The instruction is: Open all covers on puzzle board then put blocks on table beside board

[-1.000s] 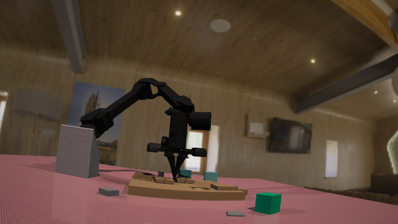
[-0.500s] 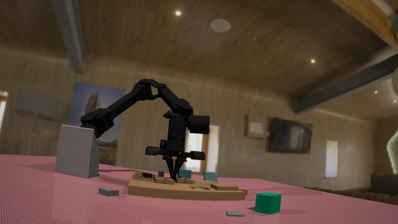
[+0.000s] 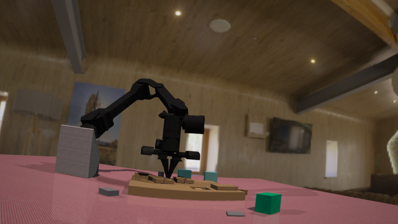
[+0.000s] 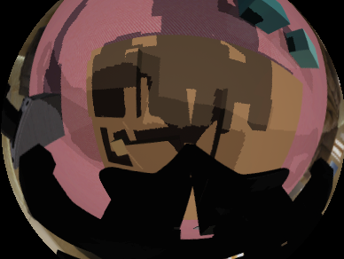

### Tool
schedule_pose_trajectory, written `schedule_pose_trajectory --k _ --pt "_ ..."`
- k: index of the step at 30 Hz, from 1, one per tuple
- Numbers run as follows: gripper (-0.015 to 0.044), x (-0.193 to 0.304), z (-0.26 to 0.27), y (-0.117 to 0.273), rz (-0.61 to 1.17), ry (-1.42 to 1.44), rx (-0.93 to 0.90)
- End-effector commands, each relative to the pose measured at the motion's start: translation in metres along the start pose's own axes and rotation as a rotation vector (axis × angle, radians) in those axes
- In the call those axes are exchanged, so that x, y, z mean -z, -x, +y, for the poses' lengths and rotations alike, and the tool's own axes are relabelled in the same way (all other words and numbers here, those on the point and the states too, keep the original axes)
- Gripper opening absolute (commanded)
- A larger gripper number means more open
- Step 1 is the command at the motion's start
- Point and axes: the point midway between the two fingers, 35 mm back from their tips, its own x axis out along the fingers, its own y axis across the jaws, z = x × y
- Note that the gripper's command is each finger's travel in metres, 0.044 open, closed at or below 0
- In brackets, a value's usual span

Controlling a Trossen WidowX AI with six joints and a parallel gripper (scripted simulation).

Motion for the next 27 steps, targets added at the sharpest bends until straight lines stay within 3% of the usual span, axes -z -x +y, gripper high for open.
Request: schedule_pose_trajectory --k 1,27 --pt "0.0000 0.000 0.005 -0.001 -0.004 -0.007 -0.005" --pt "0.0000 0.001 0.035 -0.002 -0.003 -0.008 -0.006"
